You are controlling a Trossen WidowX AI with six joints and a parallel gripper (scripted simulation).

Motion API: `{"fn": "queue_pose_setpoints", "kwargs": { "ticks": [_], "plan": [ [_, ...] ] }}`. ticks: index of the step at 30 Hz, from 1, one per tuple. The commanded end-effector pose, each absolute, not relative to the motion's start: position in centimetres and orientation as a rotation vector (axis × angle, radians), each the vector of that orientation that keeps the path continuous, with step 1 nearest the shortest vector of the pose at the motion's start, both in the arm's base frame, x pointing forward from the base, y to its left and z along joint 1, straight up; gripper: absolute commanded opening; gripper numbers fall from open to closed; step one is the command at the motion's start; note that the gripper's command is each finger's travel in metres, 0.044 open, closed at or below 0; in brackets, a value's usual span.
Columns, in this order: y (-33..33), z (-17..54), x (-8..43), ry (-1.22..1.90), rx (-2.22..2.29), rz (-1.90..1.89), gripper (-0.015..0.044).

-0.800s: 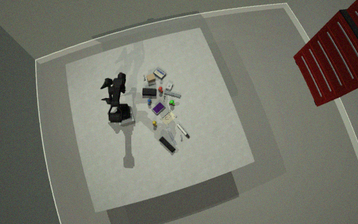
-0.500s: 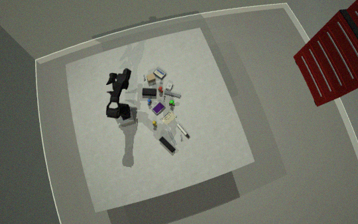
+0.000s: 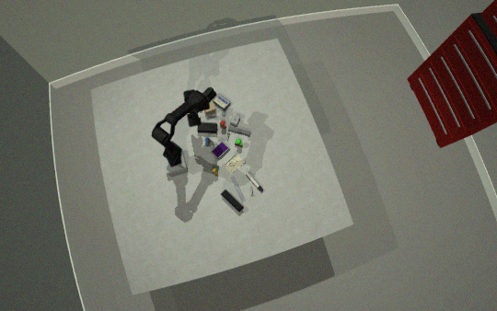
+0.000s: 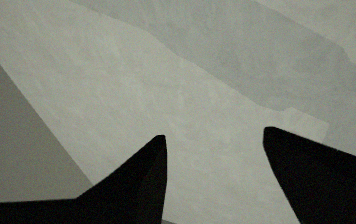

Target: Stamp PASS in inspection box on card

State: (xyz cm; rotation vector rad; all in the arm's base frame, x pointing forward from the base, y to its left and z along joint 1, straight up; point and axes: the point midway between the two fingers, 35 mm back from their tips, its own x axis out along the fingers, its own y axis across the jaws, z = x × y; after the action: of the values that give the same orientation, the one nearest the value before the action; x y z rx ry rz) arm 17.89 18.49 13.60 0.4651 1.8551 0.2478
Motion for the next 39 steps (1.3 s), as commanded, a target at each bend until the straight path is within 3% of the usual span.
{"fn": "queue_pose_setpoints", "kwargs": {
  "ticks": [1,10,16,39],
  "plan": [
    [15.0,12.6,23.8,1.735,0.41,0.176,0.0228],
    [4.2,10.7,33.2,1.571,0.24,0.008,0.0228],
    [-4.5,9.4,36.6,1.535,0.097,-0.09,0.0228],
    [-4.8,7.2,36.9,1.535,0.092,-0.093,0.0228]
  ]
}}
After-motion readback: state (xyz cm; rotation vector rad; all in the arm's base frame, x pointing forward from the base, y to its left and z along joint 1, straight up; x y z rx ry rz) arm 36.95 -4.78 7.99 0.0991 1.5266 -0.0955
